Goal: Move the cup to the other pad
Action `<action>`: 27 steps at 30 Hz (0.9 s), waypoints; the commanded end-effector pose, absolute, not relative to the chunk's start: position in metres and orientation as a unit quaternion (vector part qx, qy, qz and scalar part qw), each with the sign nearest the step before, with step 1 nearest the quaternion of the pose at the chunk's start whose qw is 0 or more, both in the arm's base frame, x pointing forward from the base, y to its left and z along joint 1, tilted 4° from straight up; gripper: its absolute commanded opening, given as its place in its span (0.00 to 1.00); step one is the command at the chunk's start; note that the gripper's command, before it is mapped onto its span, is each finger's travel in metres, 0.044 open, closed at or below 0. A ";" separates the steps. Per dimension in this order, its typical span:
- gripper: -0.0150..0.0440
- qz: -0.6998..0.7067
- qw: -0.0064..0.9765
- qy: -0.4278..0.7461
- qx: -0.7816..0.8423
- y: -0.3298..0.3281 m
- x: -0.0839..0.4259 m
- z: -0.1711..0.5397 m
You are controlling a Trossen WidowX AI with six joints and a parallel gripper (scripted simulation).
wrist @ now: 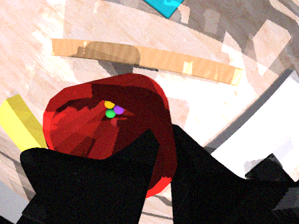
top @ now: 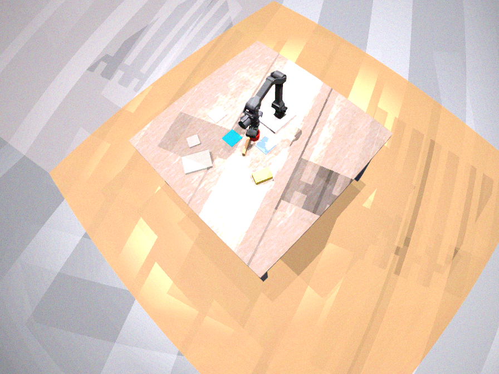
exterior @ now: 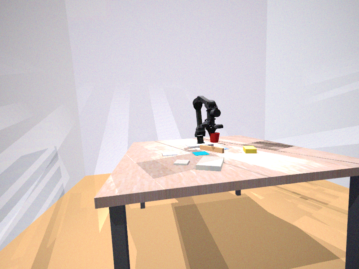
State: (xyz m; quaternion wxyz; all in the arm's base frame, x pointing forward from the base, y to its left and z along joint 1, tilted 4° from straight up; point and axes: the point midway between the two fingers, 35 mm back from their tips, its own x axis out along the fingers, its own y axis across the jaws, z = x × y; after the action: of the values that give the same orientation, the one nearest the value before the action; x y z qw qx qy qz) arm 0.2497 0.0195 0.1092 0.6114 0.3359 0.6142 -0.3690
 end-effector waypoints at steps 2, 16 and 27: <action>0.25 -0.368 0.614 0.613 0.334 0.010 0.256 0.110; 0.25 -0.369 0.615 0.612 0.334 -0.016 0.270 0.112; 0.25 -0.369 0.616 0.611 0.333 -0.039 0.283 0.114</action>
State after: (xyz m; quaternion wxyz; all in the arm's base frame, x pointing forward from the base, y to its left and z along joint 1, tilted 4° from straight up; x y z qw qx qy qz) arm 0.2791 -0.0323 0.1130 0.6147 0.3358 0.6108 -0.3692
